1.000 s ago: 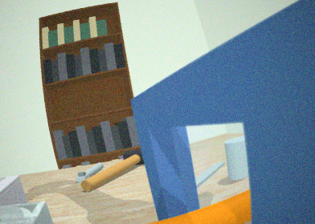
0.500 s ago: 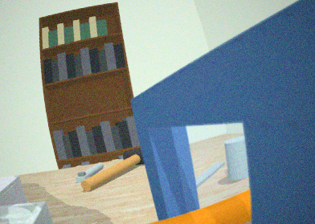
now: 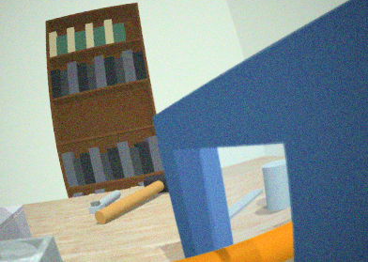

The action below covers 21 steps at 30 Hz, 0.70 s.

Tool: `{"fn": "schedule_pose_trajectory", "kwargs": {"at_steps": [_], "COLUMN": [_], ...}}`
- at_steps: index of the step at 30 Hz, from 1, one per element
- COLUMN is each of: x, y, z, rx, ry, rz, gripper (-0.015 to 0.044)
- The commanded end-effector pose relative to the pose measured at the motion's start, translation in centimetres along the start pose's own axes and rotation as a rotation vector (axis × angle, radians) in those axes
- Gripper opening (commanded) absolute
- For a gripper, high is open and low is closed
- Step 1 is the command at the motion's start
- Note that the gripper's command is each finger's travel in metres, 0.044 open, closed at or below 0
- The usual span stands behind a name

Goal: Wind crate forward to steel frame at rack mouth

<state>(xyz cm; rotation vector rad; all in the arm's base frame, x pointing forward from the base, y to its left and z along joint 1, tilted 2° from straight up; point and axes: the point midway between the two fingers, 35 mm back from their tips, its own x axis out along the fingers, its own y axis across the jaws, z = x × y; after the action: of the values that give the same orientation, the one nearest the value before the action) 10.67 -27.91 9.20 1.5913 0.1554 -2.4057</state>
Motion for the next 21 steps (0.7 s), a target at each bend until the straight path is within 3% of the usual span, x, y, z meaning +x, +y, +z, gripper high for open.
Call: {"fn": "schedule_pose_trajectory", "kwargs": {"at_steps": [1,21], "x": [0.08,0.52], "y": [0.03,0.03], "z": [-0.06,-0.26], "rx": [-0.001,-0.001], "ry": [0.0,0.0], "rz": [0.002,0.002], "gripper": [0.0,0.0]}}
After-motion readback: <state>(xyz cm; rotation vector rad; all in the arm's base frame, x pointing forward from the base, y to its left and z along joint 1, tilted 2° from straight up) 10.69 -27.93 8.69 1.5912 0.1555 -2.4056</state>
